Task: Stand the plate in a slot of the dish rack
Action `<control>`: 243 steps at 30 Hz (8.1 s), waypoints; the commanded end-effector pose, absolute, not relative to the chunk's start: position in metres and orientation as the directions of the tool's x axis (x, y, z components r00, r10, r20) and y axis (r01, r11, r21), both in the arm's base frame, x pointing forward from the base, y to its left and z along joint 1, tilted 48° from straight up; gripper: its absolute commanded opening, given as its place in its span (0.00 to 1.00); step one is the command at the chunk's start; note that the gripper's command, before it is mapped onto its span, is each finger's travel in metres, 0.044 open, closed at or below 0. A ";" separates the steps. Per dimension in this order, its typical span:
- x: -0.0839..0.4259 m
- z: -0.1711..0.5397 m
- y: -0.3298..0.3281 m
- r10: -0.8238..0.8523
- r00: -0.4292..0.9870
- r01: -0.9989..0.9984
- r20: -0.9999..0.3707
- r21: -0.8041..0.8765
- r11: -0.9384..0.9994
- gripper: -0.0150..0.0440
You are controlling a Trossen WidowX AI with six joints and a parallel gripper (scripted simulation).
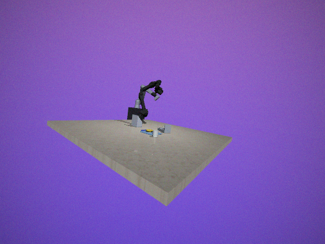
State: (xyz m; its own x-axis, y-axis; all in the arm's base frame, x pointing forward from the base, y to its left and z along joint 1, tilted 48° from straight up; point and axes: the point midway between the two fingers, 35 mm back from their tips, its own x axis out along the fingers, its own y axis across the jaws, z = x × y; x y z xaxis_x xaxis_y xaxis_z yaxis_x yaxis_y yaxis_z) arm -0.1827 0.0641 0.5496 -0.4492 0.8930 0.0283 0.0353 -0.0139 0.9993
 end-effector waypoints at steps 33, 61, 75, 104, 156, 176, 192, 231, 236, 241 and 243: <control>0.180 0.490 0.146 0.910 0.364 -0.050 -0.199 0.971 0.233 0.93; 0.351 0.330 0.008 0.607 0.573 0.160 -0.550 0.802 0.575 0.93; 0.352 0.198 -0.102 0.519 0.412 0.257 -0.749 0.641 0.723 0.93; 0.273 -0.006 -0.131 0.719 0.103 0.000 -0.688 0.722 0.691 0.93; 0.281 -0.077 -0.054 0.730 0.098 -0.004 -0.676 0.733 0.680 0.87; 0.283 -0.064 -0.072 0.726 0.099 -0.002 -0.681 0.729 0.684 0.44; 0.281 -0.015 -0.132 0.723 0.098 -0.001 -0.684 0.726 0.688 0.25; 0.266 0.102 -0.098 0.714 0.119 0.744 -0.690 0.538 0.396 0.25; 0.261 0.116 -0.083 0.714 0.124 0.846 -0.690 0.449 0.288 0.25; 0.253 0.129 -0.068 0.714 0.128 0.922 -0.689 0.348 0.170 0.25; 0.250 0.134 -0.062 0.714 0.130 0.945 -0.688 0.304 0.121 0.25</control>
State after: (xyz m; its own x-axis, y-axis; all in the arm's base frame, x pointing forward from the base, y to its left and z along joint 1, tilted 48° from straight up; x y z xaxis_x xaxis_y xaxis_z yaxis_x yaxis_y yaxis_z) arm 0.2542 -0.0708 0.1280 0.1274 0.7098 -0.6928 0.9160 0.1837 0.3567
